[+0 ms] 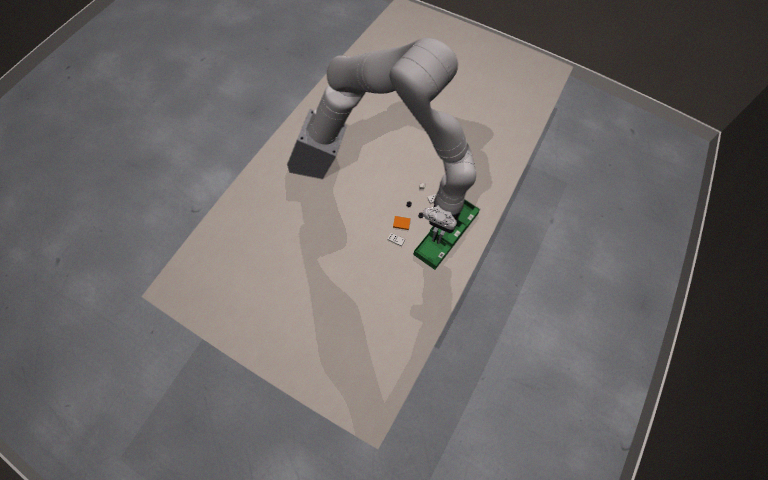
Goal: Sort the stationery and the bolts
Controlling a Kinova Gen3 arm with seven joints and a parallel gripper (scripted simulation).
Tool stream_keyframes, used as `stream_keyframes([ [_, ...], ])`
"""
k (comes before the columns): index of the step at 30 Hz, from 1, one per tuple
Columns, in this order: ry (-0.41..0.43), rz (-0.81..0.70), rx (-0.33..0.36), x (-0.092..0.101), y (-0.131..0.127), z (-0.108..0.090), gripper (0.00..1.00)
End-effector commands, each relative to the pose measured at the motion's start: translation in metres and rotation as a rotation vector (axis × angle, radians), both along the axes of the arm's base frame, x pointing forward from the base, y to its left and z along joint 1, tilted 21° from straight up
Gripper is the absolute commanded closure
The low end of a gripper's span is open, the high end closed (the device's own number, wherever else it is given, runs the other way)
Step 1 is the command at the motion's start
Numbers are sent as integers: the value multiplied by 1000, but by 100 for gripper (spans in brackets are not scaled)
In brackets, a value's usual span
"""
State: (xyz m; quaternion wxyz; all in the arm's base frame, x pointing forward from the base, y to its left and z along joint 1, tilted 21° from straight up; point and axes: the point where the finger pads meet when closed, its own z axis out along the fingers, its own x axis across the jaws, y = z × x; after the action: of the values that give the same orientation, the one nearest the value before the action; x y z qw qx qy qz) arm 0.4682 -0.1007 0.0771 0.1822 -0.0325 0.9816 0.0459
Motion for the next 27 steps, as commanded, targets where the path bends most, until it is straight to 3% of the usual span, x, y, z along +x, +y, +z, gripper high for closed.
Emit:
stream_keyframes([
  [1, -2, 76, -21, -2, -3, -2, 69],
  [14, -71, 680, -249, -2, -3, -2, 69],
  [16, -71, 680, -249, -2, -3, -2, 69],
  [27, -129, 1191, -443, -2, -3, -2, 69],
])
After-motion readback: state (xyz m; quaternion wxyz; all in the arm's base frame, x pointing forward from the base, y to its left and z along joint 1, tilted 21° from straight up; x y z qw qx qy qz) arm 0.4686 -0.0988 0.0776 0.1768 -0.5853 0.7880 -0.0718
